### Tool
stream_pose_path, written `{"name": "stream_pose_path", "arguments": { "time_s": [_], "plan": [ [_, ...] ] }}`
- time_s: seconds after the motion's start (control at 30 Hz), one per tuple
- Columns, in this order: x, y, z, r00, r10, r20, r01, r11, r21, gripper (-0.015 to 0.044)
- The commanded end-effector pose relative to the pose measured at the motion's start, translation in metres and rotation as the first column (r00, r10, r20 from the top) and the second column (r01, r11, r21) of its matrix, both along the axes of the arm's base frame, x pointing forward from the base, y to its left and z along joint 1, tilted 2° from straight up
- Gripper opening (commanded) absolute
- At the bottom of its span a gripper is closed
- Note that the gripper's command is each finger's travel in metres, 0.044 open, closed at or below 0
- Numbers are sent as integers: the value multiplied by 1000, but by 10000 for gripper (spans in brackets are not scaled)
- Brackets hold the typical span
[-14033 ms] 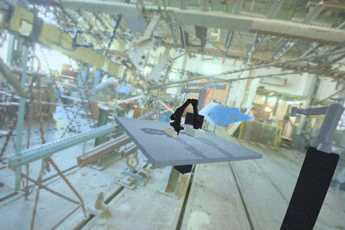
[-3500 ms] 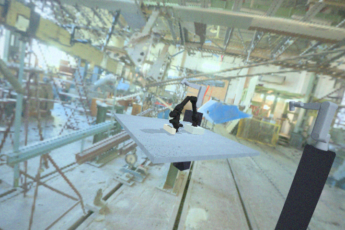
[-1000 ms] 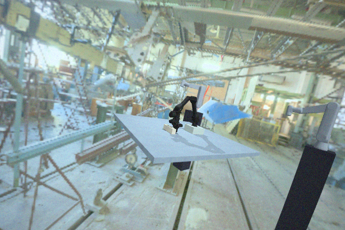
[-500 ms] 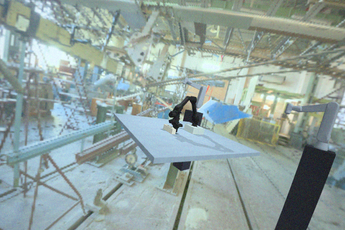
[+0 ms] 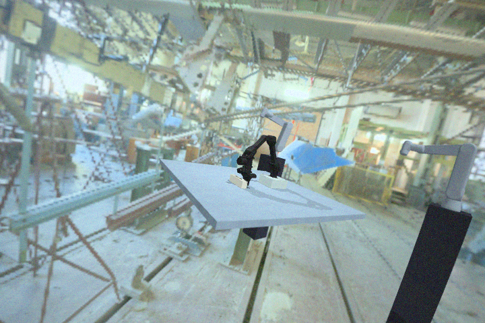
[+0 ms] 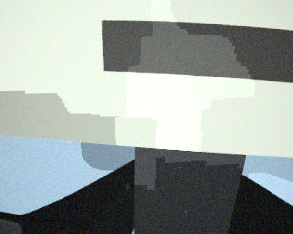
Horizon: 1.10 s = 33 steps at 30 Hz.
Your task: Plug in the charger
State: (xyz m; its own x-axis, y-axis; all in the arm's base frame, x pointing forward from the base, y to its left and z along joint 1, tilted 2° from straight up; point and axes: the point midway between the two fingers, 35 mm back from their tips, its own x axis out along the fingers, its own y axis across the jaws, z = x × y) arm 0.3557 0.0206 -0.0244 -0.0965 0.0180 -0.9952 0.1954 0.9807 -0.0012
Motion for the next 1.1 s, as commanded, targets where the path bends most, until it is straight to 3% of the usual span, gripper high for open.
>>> {"name": "stream_pose_path", "arguments": {
  "time_s": [0.0, 1.07],
  "plan": [
    [12, -1, 4, 999, 2, 36, -2, 1000, -3, 0],
    [20, -2, 5, 999, 2, 36, -2, 1000, -3, 0]
  ]
}}
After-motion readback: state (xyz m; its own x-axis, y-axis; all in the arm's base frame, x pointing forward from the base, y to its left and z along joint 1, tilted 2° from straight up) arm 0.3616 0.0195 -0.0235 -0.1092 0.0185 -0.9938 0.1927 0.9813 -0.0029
